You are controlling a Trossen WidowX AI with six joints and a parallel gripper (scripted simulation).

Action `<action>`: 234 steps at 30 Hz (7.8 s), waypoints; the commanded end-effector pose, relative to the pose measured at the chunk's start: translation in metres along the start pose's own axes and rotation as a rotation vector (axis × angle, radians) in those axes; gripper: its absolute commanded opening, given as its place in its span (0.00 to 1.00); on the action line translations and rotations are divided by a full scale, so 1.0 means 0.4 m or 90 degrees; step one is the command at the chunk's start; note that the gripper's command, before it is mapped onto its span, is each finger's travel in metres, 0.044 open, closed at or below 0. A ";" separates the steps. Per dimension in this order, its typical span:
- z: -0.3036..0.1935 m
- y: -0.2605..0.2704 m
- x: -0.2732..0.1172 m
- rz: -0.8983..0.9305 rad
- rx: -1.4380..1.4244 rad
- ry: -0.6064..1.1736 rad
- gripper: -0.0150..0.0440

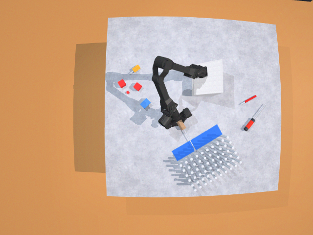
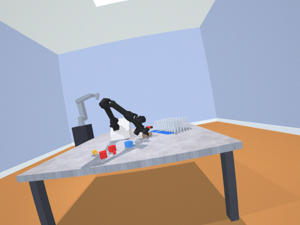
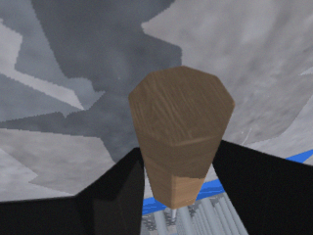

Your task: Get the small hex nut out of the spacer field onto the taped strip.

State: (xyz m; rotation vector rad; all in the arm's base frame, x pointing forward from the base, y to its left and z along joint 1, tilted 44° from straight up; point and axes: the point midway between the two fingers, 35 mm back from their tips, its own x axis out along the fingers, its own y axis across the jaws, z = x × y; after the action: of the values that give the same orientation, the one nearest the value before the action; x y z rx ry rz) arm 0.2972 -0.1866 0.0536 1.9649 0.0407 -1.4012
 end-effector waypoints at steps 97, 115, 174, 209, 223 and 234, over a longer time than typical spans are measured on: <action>-0.007 0.064 -0.483 0.332 0.438 0.026 0.25; 0.048 0.083 -0.548 0.454 0.622 0.087 0.25; 0.066 0.105 -0.452 0.440 0.647 0.083 0.25; 0.088 0.117 -0.398 0.436 0.659 0.084 0.25; 0.098 0.122 -0.378 0.435 0.664 0.085 0.25; 0.107 0.125 -0.363 0.435 0.667 0.086 0.25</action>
State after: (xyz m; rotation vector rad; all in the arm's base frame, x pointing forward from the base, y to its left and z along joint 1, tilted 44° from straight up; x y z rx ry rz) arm 0.2228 -0.1943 0.1962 2.4663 -1.4152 -0.8466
